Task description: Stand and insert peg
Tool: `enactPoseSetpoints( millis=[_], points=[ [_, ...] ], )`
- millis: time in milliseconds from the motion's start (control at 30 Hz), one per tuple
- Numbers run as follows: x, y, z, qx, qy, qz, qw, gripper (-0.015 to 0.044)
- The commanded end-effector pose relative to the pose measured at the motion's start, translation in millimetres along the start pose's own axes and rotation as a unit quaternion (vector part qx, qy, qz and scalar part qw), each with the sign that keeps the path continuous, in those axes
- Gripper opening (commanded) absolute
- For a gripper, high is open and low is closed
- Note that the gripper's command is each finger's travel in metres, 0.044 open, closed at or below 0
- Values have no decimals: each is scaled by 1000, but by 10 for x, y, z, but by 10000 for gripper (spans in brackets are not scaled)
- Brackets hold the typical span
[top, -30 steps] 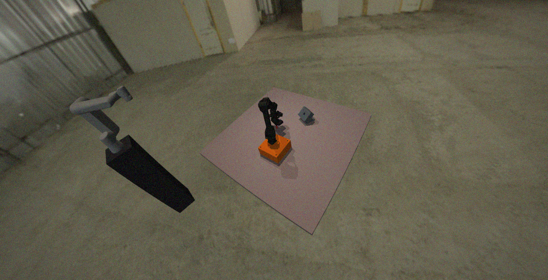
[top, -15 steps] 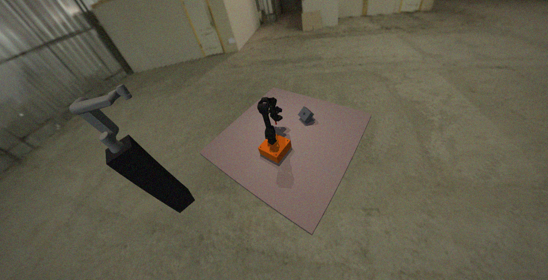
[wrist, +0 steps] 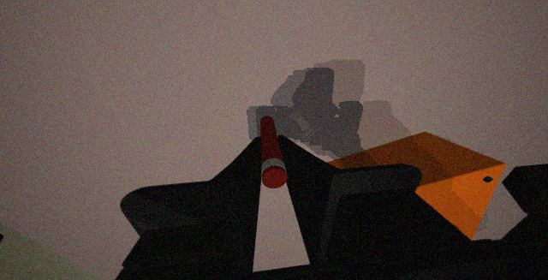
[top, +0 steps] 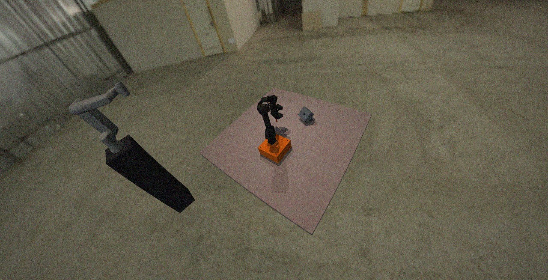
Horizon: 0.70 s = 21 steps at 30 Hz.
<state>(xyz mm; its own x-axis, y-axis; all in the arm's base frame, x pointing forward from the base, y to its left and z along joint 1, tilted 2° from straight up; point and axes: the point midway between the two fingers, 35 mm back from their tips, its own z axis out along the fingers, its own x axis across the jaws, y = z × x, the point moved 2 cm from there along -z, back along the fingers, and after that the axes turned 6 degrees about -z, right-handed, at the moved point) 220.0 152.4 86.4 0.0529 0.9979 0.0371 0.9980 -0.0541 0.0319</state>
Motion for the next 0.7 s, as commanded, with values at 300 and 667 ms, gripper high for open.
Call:
enactPoseSetpoints(
  millis=[300,667],
  points=[
    [-125,290,-20,-65,5,77,995,0],
    [-250,522,-54,-118,12,142,983,0]
  ],
)
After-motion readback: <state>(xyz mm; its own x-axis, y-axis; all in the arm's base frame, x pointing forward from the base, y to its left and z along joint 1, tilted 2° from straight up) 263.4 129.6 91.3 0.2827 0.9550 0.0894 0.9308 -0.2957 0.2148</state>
